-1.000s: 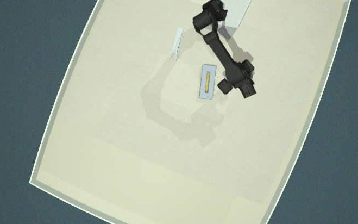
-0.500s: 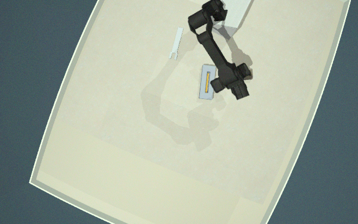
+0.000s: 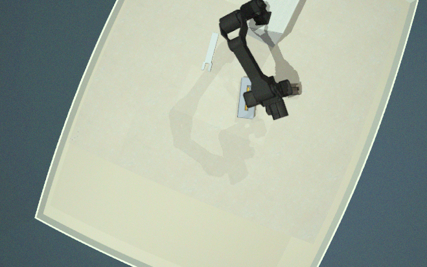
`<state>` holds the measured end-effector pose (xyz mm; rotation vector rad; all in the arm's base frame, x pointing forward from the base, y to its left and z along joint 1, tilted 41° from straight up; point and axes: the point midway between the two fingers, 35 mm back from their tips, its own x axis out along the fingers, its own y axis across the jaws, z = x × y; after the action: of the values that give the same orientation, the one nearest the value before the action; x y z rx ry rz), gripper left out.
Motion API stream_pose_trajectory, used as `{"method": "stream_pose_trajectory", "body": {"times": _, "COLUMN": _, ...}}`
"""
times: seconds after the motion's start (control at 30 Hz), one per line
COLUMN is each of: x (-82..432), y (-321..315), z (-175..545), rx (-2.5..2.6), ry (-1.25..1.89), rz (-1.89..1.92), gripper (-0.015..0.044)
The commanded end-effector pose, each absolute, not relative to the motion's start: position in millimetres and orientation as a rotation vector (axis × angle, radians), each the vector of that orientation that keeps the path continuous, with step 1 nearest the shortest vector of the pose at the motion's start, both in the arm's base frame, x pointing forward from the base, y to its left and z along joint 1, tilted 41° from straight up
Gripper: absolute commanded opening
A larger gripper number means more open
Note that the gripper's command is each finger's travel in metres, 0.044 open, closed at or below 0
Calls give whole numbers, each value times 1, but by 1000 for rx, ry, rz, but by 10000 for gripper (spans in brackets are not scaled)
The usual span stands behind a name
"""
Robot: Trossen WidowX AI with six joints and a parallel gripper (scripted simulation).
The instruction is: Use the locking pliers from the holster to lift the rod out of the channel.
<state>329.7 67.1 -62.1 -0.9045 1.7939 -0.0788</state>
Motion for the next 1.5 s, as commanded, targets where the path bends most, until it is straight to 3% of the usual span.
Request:
{"method": "stream_pose_trajectory", "body": {"times": 0.0, "x": 334, "y": 60, "z": -55, "rx": -857, "ry": 1773, "rz": -146, "gripper": 322}}
{"method": "stream_pose_trajectory", "body": {"times": 0.8, "x": 345, "y": 23, "z": -33, "rx": -623, "ry": 1686, "rz": -442, "gripper": 322}}
{"method": "stream_pose_trajectory", "body": {"times": 1.47, "x": 347, "y": 18, "z": -31, "rx": -615, "ry": 1682, "rz": -448, "gripper": 322}}
